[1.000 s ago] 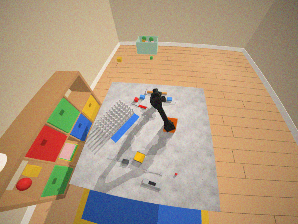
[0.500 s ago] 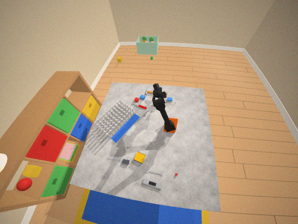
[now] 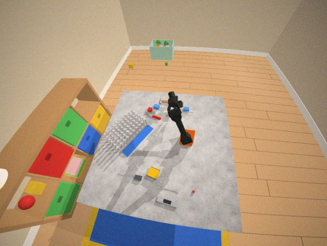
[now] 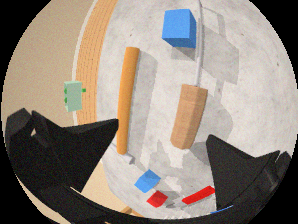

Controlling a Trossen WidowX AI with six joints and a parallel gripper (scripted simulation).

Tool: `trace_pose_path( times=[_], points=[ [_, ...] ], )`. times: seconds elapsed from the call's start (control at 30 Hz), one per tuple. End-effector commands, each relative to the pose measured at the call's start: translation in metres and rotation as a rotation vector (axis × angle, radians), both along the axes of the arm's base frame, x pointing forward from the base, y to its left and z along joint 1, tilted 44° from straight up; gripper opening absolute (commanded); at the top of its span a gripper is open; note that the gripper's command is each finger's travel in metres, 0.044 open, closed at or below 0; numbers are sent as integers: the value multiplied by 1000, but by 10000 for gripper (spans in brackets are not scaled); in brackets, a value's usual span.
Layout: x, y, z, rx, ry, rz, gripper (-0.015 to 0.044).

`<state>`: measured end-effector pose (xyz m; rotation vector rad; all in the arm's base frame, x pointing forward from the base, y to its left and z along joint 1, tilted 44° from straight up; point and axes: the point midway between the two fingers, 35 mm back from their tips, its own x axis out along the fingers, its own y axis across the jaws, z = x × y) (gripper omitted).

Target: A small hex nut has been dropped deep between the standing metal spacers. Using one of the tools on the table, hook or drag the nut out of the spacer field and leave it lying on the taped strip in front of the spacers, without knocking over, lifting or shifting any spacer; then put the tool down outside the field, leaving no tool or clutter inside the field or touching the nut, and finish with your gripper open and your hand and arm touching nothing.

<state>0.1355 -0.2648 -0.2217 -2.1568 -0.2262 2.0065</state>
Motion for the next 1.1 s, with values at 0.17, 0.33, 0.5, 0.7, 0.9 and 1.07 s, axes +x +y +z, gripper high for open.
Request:
trace_pose_path(
  times=[0.17,0.33,0.5,0.7,0.9,1.07],
  points=[
    [-1,-1,0,-1,1,22,440],
    [2,-2,-2,13,-61,462,440],
    [4,-2,-5,53,-155,969,440],
    [7,-3,-6,132,-312,1567,440],
    [10,-3,-5,206,-433,1919,440],
    [11,-3,-5,254,-543,2171,440]
  ],
)
